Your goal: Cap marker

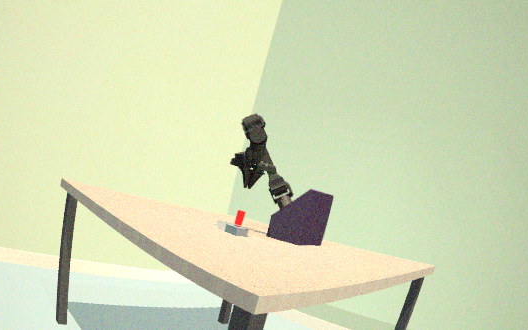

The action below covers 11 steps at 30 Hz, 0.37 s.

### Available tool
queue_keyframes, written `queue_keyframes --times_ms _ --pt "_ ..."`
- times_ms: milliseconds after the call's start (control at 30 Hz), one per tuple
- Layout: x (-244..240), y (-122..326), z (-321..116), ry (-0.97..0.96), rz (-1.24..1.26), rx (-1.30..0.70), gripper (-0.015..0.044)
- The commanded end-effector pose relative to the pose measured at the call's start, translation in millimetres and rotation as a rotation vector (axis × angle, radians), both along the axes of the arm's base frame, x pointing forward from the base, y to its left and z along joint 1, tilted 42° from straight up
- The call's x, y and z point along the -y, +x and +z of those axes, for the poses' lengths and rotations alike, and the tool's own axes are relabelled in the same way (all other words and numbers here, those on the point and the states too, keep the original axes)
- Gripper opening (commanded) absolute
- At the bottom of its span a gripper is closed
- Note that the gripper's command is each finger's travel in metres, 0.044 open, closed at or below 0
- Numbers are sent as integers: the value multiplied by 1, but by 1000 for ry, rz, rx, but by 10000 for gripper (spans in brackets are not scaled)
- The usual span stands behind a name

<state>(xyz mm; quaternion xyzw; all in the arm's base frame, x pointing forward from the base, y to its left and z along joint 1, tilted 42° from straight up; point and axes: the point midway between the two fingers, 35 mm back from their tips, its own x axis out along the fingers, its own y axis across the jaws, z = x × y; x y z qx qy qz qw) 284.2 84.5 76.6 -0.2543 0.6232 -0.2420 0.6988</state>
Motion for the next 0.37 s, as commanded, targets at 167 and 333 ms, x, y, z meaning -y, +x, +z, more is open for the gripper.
queue_keyframes --times_ms 167,333 --pt "-2 -1 2 7 -5 3 315" --pt "-2 -1 2 7 -5 3 440"
